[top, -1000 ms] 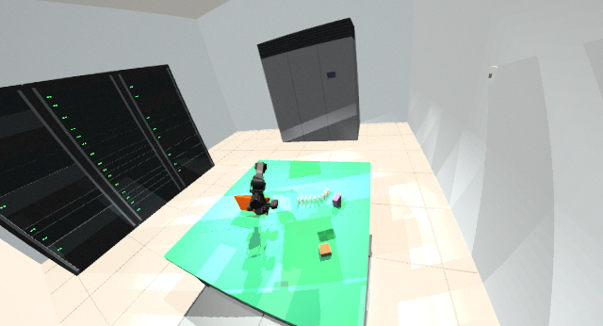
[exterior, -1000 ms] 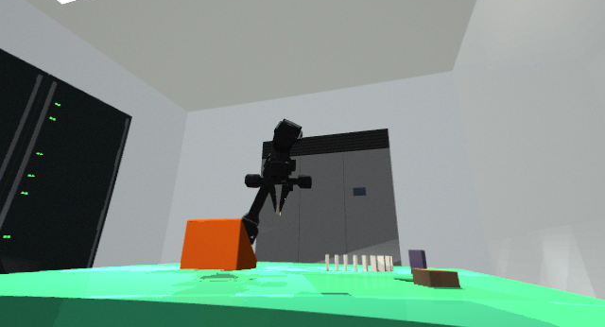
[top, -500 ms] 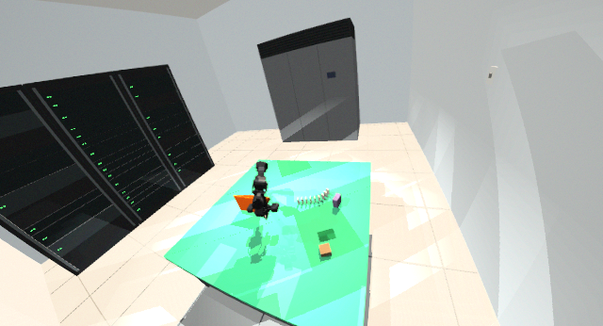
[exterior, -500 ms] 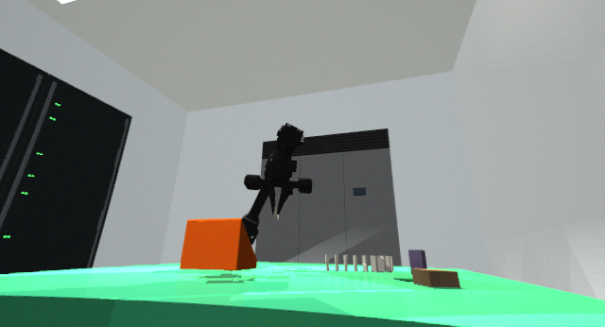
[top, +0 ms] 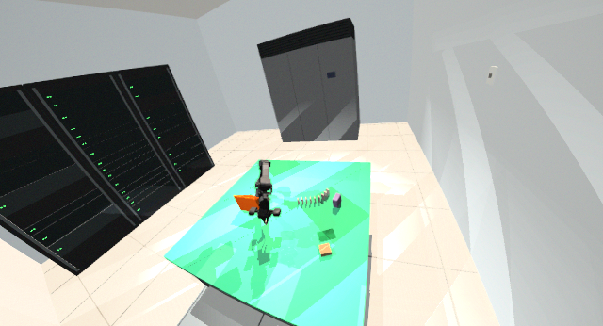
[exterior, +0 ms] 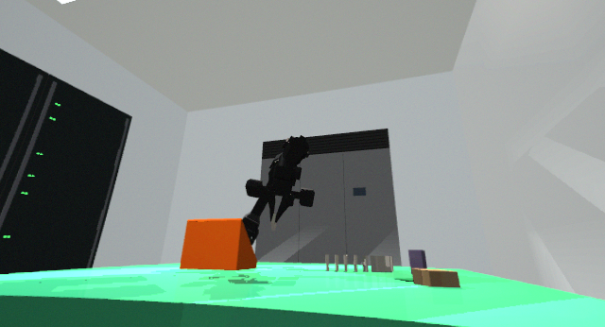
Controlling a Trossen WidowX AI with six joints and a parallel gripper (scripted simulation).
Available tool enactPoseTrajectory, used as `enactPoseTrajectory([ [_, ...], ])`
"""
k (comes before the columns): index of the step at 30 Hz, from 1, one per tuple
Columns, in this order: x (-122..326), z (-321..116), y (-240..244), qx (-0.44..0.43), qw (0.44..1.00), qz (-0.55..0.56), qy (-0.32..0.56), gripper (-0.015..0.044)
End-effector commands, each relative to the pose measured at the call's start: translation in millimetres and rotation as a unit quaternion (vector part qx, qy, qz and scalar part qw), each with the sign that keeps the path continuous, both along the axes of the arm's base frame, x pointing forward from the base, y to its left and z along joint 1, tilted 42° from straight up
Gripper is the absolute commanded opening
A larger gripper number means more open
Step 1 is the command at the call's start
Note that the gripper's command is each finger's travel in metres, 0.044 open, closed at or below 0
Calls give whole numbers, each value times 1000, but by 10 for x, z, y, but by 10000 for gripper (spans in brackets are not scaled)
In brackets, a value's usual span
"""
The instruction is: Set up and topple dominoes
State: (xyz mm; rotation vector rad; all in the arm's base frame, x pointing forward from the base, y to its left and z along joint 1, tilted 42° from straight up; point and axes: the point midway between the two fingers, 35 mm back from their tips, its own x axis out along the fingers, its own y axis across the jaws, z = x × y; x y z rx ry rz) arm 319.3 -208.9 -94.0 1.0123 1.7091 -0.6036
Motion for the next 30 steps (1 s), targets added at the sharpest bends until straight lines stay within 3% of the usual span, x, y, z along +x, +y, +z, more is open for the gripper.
enactPoseTrajectory([
  [1, 3, -81, 40, -33, 999, 6, -3, 23],
  [30, 86, -293, 120, -237, 968, 7, -82, 23],
])
